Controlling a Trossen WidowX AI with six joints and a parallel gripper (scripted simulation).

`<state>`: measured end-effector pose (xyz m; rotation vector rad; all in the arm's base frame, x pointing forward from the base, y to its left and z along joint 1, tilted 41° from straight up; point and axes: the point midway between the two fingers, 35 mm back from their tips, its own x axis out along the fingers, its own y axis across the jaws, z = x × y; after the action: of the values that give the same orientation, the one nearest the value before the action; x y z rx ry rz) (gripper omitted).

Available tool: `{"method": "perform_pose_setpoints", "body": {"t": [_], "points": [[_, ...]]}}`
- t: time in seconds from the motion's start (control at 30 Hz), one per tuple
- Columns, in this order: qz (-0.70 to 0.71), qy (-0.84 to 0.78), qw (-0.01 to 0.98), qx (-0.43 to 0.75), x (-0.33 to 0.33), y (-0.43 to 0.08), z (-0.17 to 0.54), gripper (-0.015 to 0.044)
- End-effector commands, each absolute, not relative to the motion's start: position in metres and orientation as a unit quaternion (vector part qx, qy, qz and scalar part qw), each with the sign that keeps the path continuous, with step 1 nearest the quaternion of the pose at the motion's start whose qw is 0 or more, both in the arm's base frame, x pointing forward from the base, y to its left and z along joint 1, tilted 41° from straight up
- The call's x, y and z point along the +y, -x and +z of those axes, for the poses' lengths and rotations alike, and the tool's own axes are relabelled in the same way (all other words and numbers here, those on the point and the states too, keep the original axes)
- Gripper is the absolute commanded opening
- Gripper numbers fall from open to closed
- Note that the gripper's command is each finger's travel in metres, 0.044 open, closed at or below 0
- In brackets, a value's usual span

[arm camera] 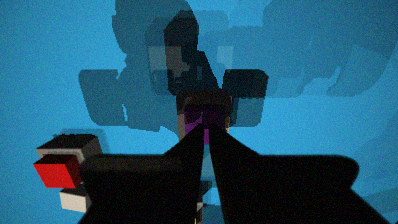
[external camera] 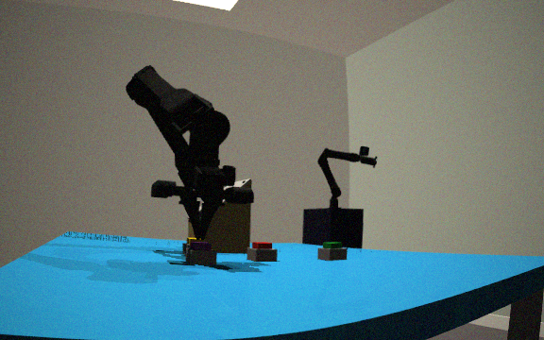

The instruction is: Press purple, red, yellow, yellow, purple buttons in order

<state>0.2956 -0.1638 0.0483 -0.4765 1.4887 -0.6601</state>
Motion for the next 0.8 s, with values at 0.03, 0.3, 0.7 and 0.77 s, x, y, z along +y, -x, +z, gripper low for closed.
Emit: {"method": "perform_pose_setpoints", "body": {"t": [0.03,0.3,0.7,0.77], "points": [[-0.289,0.212,0.658,0.662,-0.1698,-0.2927,0.0388,0.002],[-0.289,0.212,0.658,0.662,-0.1714,-0.2924,0.0371,0.002],[-0.289,0.212,0.658,0.662,-0.1714,-0.2924,0.0371,0.002],[-0.289,0.212,0.658,0.662,-0.1714,-0.2924,0.0371,0.002]]}}
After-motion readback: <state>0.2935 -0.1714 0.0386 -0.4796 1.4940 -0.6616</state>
